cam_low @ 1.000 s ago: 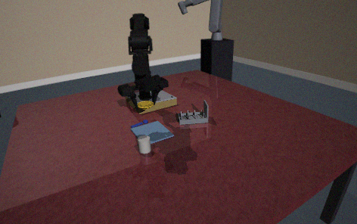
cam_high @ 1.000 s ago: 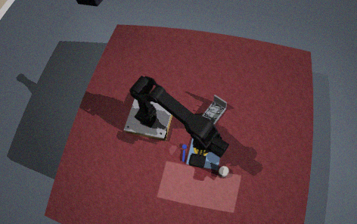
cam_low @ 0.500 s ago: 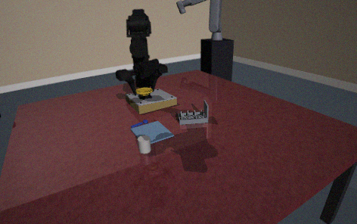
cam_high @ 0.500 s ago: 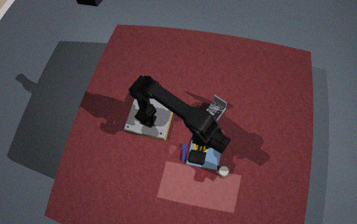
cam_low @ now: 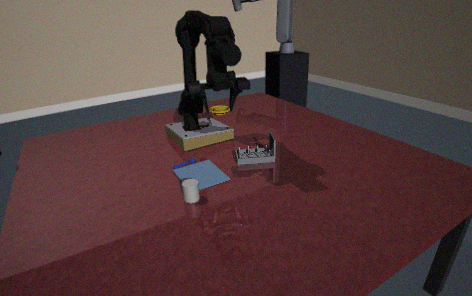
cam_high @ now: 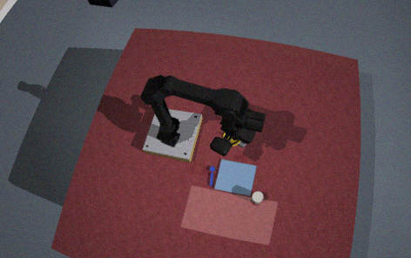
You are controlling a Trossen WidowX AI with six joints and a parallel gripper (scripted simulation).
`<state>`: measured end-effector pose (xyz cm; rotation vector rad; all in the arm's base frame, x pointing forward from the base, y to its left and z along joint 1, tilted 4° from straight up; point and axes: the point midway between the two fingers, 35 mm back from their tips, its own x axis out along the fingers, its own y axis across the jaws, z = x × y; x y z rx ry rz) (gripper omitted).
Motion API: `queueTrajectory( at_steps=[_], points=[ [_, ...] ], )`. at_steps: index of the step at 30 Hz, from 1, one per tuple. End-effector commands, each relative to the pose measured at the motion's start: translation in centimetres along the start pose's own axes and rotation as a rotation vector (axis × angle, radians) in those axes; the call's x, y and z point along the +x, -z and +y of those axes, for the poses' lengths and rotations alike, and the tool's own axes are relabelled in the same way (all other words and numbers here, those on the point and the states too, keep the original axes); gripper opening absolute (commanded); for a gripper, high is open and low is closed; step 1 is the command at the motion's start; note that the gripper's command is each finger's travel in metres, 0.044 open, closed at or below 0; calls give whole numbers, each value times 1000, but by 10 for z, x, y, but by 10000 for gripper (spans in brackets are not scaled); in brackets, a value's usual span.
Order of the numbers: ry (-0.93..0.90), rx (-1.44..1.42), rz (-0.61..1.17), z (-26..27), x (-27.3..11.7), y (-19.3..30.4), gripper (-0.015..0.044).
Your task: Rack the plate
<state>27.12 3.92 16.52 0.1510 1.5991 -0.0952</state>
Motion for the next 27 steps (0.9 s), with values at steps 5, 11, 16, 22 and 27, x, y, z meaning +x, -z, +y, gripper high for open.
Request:
queueTrajectory(
  at_steps=[5, 11, 16, 22, 27],
  points=[
    [-7, 103, -5, 21, 0, 22, 0],
    [-77, 46, 13, 26, 13, 17, 0],
    [-179, -38, 25, 32, 31, 9, 0],
    [-304, -157, 14, 40, 50, 1, 0],
    [-407, -256, -13, 46, 64, -4, 0]
  ],
)
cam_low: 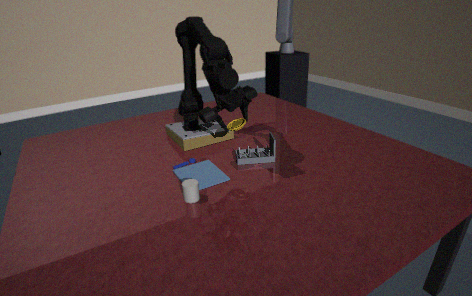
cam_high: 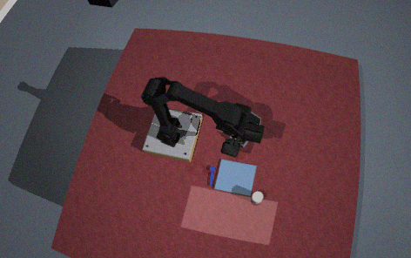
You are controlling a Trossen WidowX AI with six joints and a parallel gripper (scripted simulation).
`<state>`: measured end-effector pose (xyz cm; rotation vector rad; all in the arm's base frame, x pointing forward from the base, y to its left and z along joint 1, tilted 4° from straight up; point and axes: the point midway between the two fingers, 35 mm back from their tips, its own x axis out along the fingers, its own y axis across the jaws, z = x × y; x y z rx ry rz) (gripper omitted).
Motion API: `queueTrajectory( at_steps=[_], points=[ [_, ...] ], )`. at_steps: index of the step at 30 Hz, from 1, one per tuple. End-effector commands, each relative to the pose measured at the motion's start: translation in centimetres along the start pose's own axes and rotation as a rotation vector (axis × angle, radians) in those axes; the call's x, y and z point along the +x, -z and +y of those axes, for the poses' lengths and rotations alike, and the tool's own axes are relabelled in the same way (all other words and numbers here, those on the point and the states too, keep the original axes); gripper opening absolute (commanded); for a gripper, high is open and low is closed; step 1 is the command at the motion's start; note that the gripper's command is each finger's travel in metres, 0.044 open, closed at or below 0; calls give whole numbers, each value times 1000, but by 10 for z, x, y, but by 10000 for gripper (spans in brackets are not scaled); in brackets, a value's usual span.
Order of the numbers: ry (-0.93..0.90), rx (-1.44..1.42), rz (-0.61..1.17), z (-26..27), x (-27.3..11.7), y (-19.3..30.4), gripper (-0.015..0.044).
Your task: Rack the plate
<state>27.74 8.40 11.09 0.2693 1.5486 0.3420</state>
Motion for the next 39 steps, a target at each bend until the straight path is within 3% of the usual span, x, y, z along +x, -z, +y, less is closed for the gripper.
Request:
queueTrajectory(
  at_steps=[1, 19, 39],
  points=[
    [-73, -72, -15, -1, 11, -4, 0],
    [-389, -439, -211, -8, 47, -14, 0],
    [-596, -844, -613, -19, 60, -6, 0]
  ],
)
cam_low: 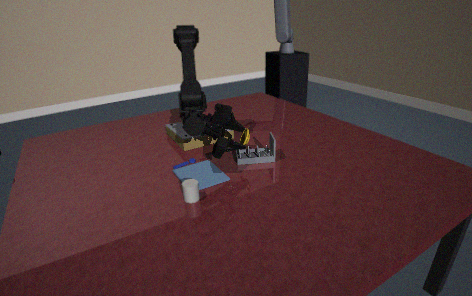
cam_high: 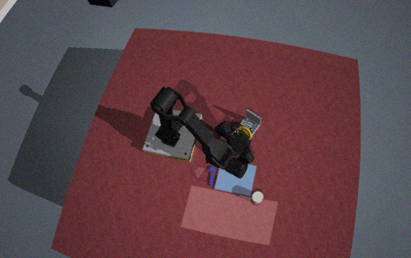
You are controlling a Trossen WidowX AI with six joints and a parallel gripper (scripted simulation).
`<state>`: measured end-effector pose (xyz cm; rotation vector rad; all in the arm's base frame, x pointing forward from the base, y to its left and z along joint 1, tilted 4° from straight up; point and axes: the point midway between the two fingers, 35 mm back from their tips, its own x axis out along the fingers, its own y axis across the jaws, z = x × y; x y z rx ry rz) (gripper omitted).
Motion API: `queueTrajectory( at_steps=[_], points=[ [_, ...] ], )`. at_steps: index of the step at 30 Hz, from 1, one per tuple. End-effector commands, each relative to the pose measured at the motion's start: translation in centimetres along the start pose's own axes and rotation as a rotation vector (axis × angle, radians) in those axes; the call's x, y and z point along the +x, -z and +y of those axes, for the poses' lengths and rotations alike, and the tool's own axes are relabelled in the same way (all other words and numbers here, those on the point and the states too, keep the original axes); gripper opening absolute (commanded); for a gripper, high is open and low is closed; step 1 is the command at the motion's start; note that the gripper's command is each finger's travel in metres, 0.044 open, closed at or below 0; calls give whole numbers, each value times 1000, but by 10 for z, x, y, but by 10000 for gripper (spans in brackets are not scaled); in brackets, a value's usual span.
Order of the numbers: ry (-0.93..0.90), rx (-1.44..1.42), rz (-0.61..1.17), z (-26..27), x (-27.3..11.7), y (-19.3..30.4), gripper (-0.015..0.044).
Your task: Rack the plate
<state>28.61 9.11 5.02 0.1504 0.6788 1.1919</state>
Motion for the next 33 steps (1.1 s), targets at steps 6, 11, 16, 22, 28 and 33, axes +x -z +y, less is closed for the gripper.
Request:
queueTrajectory(
  at_steps=[6, 11, 16, 22, 28, 33],
  points=[
    [-35, -208, -166, 7, -5, 7, 0],
    [-41, -335, -266, 13, -10, 9, 0],
    [-37, -444, -352, 20, -15, 12, 0],
    [-36, -449, -355, 20, -15, 12, 0],
    [-37, -448, -354, 19, -13, 13, 0],
    [-37, -448, -350, 15, -8, 18, 0]
  ],
)
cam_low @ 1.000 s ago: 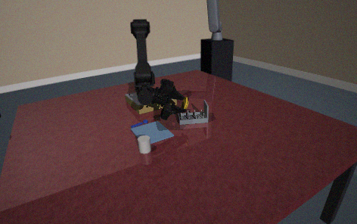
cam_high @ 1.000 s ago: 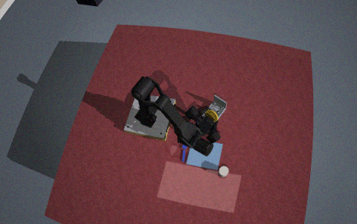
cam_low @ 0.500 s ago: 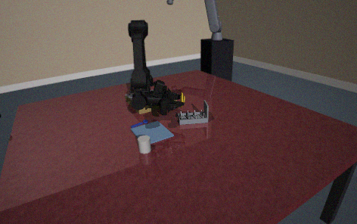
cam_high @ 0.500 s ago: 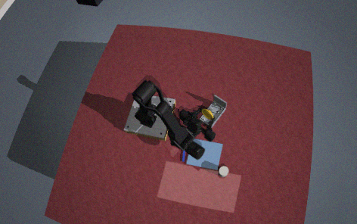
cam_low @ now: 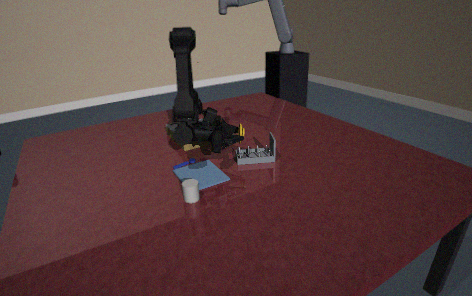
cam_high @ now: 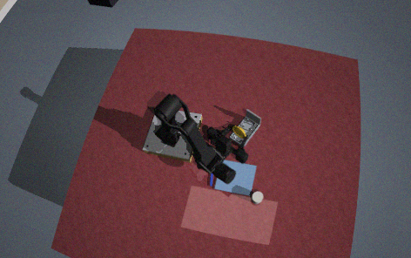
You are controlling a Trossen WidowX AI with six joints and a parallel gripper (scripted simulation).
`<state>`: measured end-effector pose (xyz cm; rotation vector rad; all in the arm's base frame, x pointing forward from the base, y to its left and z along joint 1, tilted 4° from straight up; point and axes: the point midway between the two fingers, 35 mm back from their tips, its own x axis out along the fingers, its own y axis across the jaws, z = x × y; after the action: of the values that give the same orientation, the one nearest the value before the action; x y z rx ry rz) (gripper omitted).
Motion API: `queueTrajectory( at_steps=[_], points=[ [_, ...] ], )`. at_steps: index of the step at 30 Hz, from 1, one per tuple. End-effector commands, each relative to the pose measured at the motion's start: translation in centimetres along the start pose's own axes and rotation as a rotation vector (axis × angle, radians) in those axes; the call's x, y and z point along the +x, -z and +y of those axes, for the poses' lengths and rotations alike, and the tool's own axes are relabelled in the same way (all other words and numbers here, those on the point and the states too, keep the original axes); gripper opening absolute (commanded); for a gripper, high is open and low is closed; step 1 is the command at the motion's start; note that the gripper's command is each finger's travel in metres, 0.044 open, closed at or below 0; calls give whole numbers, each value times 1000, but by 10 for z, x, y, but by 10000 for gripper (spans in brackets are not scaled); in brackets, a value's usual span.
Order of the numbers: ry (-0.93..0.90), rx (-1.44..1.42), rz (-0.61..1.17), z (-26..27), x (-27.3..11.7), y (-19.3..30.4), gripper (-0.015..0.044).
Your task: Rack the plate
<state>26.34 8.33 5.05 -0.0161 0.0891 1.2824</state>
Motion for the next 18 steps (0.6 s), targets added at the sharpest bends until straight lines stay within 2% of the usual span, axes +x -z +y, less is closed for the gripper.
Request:
queueTrajectory(
  at_steps=[1, 18],
  points=[
    [-4, 11, 1, 1, 2, 6, 0],
    [-5, 6, 7, 0, 12, 21, 0]
  ],
)
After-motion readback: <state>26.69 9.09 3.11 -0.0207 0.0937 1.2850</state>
